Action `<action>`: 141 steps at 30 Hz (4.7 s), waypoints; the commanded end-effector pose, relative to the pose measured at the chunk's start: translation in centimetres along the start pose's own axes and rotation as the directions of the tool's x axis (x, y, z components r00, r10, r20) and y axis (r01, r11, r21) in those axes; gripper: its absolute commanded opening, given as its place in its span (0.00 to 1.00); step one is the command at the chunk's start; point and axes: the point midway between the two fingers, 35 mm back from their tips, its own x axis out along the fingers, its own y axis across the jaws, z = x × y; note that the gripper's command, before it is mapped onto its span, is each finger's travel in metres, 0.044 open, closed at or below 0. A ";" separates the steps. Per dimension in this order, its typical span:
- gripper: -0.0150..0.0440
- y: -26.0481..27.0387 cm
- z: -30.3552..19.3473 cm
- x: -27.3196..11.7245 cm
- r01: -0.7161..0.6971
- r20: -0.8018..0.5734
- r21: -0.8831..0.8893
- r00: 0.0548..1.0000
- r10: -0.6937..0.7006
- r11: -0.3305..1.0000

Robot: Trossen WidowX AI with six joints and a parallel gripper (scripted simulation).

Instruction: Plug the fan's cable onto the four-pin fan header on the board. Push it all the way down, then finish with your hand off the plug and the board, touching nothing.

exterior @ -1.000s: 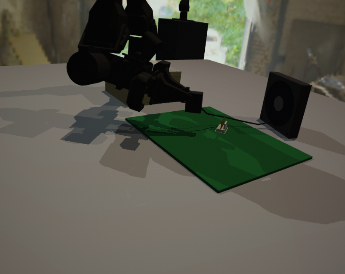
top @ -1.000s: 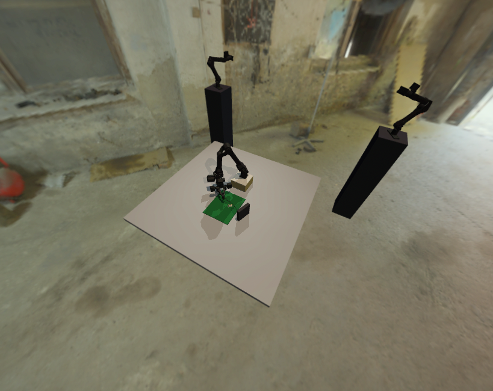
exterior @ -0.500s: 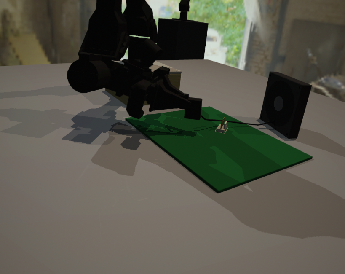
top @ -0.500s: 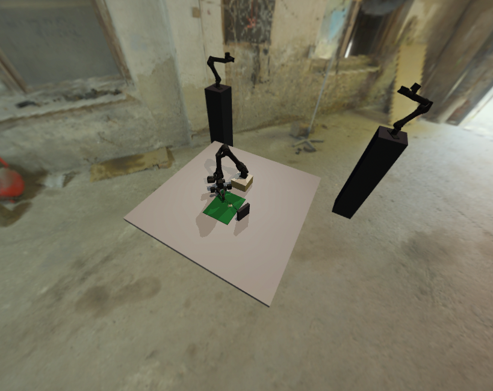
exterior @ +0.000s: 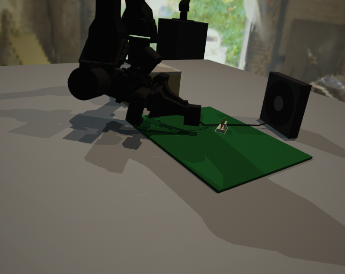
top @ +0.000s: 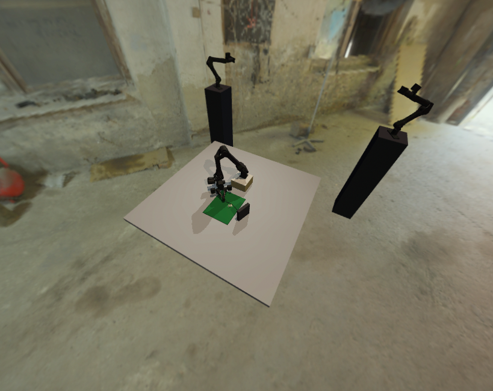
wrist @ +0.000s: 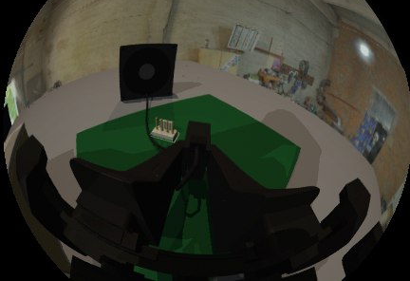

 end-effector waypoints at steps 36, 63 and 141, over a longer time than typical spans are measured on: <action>0.25 0.0 -1.5 0.3 0.000 0.000 0.001 1.000 0.000 1.000; 0.30 0.0 -1.5 0.3 0.000 0.000 -0.001 1.000 0.000 1.000; 0.49 -0.1 0.4 -7.9 0.009 -0.050 0.006 0.999 -0.008 1.000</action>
